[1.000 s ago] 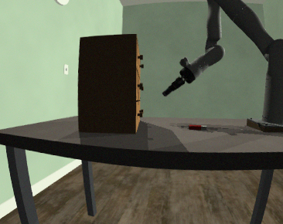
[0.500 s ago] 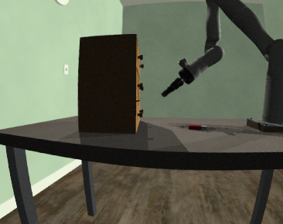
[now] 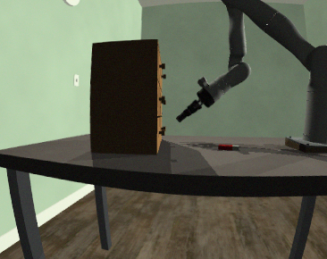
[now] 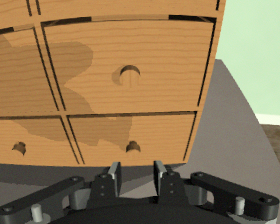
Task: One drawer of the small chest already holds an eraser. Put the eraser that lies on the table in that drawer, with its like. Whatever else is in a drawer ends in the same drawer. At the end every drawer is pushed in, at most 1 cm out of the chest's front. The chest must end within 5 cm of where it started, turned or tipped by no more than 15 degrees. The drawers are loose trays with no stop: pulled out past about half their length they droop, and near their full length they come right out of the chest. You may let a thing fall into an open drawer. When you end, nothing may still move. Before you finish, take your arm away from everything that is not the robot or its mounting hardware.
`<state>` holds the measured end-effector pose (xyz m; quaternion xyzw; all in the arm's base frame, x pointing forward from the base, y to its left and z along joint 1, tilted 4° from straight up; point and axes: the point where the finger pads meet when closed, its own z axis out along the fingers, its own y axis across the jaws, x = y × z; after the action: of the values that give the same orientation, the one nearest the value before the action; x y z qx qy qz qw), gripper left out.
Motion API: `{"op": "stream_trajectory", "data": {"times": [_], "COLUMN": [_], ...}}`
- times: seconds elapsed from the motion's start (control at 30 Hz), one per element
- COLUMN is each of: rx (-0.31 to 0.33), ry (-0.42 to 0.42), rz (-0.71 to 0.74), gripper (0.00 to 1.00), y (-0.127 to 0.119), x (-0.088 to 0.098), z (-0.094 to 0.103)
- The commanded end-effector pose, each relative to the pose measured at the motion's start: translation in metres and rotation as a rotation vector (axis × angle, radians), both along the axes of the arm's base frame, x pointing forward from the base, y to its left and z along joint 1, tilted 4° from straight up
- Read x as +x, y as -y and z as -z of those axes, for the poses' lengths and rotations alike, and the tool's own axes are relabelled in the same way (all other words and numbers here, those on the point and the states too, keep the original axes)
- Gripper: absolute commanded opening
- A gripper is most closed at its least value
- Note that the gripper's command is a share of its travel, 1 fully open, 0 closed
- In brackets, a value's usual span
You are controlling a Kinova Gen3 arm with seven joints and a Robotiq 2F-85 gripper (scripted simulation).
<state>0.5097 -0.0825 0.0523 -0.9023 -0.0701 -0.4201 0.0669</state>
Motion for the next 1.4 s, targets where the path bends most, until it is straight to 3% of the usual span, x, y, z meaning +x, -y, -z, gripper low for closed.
{"op": "stream_trajectory", "data": {"times": [0.0,0.33,1.37], "rx": [0.004,0.004,0.004], "ry": [-0.017,-0.017,-0.017], "rz": [-0.009,-0.009,-0.009], "gripper": [0.33,0.33,0.33], "y": [-0.005,-0.01,-0.01], "x": [0.001,0.017,0.018], "z": [0.014,0.035,0.035]}}
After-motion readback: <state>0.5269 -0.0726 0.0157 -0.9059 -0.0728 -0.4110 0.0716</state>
